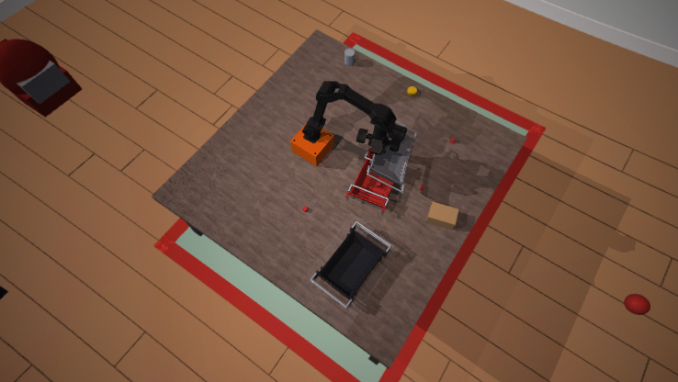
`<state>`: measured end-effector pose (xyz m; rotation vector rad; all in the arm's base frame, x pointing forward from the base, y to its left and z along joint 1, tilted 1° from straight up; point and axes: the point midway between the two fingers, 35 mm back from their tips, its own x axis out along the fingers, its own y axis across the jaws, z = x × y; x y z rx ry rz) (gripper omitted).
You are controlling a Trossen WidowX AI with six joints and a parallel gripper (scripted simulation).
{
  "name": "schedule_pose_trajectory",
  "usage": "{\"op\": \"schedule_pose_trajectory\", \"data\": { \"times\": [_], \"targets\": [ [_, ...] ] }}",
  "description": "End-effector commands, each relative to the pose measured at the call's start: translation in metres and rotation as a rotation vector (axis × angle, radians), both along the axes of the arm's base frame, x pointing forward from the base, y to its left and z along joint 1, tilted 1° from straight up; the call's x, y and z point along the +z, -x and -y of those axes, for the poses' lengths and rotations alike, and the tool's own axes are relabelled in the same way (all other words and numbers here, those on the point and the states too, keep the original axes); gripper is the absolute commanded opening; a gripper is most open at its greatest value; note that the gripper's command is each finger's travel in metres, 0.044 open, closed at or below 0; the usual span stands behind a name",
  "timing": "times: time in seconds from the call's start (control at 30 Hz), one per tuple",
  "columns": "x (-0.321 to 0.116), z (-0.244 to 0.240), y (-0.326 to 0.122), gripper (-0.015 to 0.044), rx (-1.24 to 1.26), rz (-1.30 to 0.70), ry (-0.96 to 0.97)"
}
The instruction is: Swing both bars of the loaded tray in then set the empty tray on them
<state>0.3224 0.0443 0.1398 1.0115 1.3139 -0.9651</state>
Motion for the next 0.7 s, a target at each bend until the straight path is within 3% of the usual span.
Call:
{"op": "schedule_pose_trajectory", "data": {
  "times": [0.0,0.67],
  "targets": [
    [0.004,0.013,-0.004,0.0,-0.027,0.018,-0.006],
    [0.004,0.069,-0.005,0.0,-0.154,0.019,-0.007]
  ]
}}
